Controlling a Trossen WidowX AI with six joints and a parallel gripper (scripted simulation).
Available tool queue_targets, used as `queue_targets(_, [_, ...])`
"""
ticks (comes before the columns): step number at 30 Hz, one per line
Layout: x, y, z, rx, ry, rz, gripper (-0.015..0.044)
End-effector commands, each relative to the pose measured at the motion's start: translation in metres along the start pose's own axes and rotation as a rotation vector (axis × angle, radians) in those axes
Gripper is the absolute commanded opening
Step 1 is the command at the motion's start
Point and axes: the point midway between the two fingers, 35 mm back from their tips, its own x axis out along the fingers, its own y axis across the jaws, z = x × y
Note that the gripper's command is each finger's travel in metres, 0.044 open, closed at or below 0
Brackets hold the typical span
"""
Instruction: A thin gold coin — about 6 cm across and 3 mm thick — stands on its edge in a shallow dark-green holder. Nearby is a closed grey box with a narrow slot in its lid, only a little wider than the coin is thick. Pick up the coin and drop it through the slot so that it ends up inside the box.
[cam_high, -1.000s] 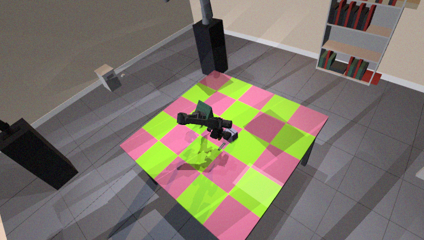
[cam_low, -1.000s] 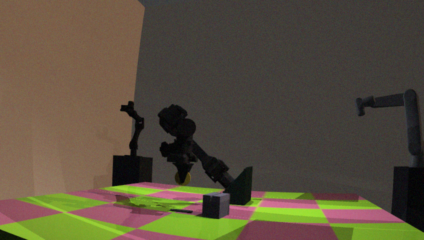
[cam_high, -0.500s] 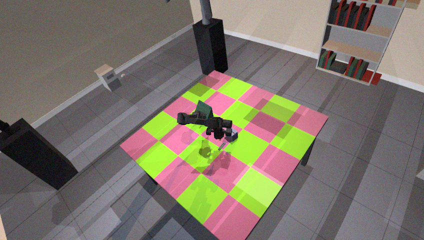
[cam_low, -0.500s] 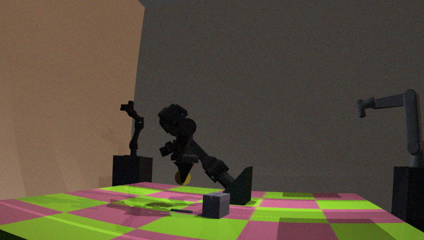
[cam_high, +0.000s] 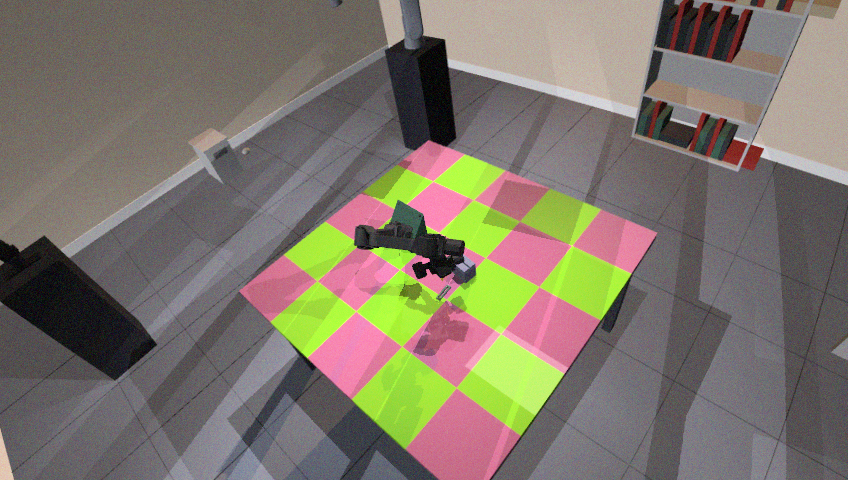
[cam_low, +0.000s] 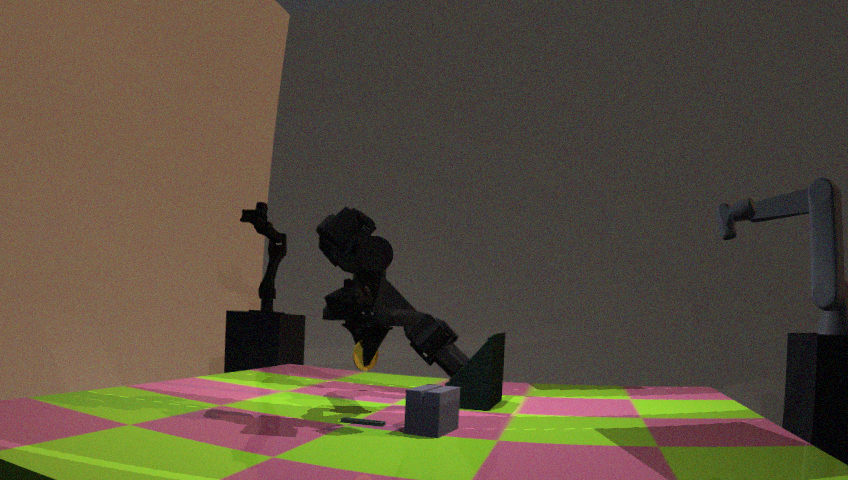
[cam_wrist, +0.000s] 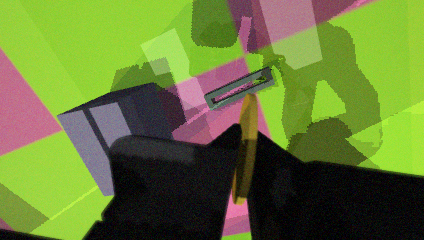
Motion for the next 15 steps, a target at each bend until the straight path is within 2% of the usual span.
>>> queue_targets(1, [0.0001,0.0005,-0.0007,-0.148,0.004,0.001,0.0])
queue_targets(7, [0.0,0.0007,-0.0008,-0.334,0.004,0.001,0.0])
queue_targets(15, [-0.0001,0.0023,-0.0012,-0.34,0.004,0.002,0.0])
